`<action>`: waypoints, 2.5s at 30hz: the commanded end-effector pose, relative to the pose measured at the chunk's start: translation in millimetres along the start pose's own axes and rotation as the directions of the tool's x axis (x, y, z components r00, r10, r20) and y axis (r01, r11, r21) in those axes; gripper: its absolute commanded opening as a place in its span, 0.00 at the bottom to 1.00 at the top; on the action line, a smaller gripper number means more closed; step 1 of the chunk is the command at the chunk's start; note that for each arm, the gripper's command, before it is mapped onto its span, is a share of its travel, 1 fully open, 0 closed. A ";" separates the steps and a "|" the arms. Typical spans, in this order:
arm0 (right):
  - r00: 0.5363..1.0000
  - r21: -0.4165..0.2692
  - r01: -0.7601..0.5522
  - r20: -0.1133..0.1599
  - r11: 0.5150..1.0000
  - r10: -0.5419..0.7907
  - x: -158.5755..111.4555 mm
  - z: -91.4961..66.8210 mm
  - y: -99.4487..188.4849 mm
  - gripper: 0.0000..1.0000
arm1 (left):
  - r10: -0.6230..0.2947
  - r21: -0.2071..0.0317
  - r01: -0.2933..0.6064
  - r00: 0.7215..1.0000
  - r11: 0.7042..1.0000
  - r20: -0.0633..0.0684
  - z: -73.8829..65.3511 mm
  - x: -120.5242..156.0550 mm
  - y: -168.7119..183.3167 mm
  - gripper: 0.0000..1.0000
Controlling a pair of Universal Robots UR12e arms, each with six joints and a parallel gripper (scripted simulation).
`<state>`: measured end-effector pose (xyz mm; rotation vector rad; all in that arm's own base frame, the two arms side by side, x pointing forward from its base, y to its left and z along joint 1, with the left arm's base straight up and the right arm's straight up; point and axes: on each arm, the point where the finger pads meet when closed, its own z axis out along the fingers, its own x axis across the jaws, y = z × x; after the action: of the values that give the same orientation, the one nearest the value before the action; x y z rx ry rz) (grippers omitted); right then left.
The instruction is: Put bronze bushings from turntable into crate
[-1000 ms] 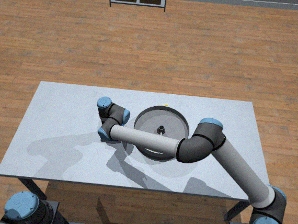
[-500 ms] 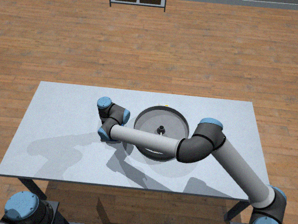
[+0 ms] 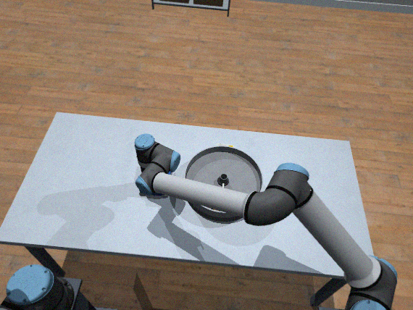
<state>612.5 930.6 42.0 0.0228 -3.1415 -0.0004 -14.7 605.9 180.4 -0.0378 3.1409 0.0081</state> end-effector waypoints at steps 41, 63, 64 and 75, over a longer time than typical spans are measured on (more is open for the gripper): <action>1.000 -0.005 0.001 0.002 1.000 -0.001 1.7 -104.3 2.9 0.38 | -0.003 0.005 0.003 1.000 1.000 -0.001 3.3 1.8 -2.1 1.00; 1.000 0.000 0.001 0.000 1.000 -0.001 2.4 -101.7 1.2 0.38 | -0.003 0.005 0.003 1.000 1.000 -0.001 3.3 1.8 -2.1 1.00; 1.000 0.000 0.001 0.000 1.000 -0.001 2.4 -101.7 1.2 0.38 | -0.003 0.005 0.003 1.000 1.000 -0.001 3.3 1.8 -2.1 1.00; 1.000 0.000 0.001 0.000 1.000 -0.001 2.4 -101.7 1.2 0.38 | -0.003 0.005 0.003 1.000 1.000 -0.001 3.3 1.8 -2.1 1.00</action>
<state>612.7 931.0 143.8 0.0228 -3.1422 -0.0031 -14.7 605.9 180.4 -0.0378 3.1409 0.0081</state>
